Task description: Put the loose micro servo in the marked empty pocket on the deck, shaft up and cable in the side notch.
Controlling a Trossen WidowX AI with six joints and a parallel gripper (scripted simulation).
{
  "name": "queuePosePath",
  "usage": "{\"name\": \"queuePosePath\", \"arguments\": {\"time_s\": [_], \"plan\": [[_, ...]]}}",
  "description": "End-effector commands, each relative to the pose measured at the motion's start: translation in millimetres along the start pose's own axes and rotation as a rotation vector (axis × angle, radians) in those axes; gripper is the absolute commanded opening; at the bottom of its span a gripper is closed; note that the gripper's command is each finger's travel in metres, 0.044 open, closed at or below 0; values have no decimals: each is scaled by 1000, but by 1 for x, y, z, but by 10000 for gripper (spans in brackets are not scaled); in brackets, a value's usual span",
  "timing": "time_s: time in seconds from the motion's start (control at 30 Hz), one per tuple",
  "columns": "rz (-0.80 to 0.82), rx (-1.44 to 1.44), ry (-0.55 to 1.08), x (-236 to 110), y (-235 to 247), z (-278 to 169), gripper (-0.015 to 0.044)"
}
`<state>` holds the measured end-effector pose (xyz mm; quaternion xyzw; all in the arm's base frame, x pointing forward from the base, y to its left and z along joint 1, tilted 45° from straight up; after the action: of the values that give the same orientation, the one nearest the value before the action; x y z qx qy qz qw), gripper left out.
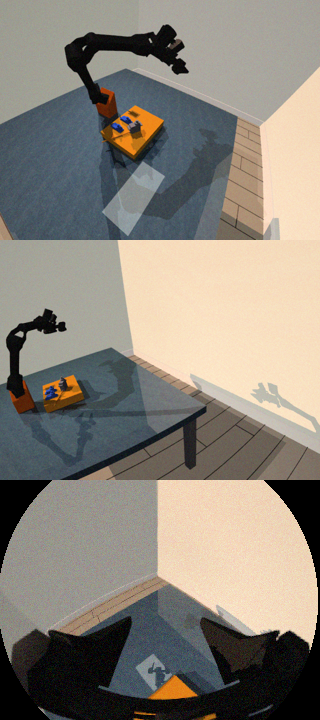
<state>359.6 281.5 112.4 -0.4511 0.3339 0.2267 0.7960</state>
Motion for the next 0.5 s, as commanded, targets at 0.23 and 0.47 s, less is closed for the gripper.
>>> {"name": "queuePosePath", "arguments": {"time_s": [0.23,0.47], "plan": [[15,-80,366,-15,-45,-85,440],[60,-128,593,-34,-64,-138,440]]}}
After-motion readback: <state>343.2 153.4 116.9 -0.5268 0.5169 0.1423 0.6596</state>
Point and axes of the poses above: the point midway between the two fingers, 35 mm back from their tips, its own x axis out along the fingers, its own y axis across the jaws, z = x × y, the point moved 8 cm from there along -x, back along the fingers, and after that the axes turned 7 degrees about -x, right-handed, at the moved point
